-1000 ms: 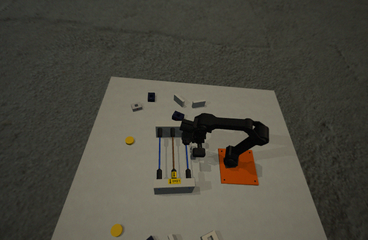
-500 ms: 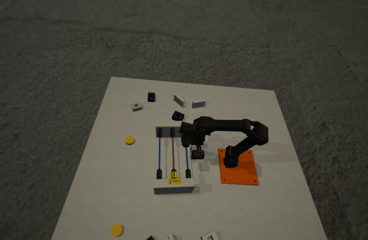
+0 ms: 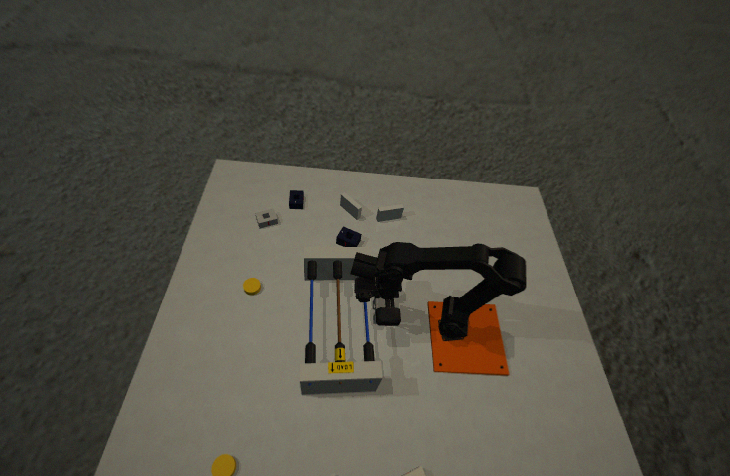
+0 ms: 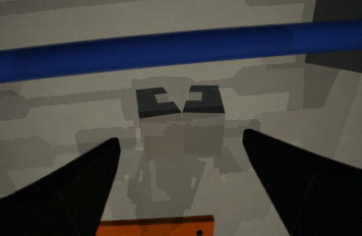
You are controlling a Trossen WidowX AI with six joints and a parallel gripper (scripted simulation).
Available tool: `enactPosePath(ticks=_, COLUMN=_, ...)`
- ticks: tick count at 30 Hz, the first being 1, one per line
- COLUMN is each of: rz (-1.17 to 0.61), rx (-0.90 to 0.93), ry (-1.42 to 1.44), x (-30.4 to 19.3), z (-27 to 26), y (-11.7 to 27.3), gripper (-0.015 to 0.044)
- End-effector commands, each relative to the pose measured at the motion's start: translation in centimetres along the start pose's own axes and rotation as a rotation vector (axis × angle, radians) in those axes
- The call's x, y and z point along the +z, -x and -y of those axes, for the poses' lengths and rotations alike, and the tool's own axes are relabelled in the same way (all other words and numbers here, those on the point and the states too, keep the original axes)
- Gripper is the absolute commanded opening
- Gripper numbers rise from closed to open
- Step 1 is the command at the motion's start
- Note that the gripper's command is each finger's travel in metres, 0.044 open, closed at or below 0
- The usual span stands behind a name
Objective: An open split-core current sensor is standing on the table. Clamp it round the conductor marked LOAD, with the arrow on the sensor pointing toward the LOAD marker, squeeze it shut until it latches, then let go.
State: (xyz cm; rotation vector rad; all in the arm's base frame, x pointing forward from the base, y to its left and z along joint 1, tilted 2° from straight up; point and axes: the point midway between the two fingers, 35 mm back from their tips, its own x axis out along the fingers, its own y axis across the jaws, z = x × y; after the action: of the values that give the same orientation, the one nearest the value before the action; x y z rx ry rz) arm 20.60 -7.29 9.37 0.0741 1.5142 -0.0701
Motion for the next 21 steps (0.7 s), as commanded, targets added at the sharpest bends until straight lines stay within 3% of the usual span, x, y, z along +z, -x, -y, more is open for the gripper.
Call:
enactPosePath(ticks=1, rz=0.001, rx=0.000, ry=0.000, x=0.0, z=0.0, y=0.1, gripper=0.0309)
enactPosePath(ticks=4, rz=0.001, rx=0.000, ry=0.000, x=0.0, z=0.0, y=0.1, gripper=0.0230)
enactPosePath(ticks=14, rz=0.001, rx=0.000, ry=0.000, x=0.0, z=0.0, y=0.1, gripper=0.0163)
enactPosePath(ticks=21, rz=0.001, rx=0.001, ry=0.000, x=0.3, z=0.1, y=2.0, gripper=0.0000)
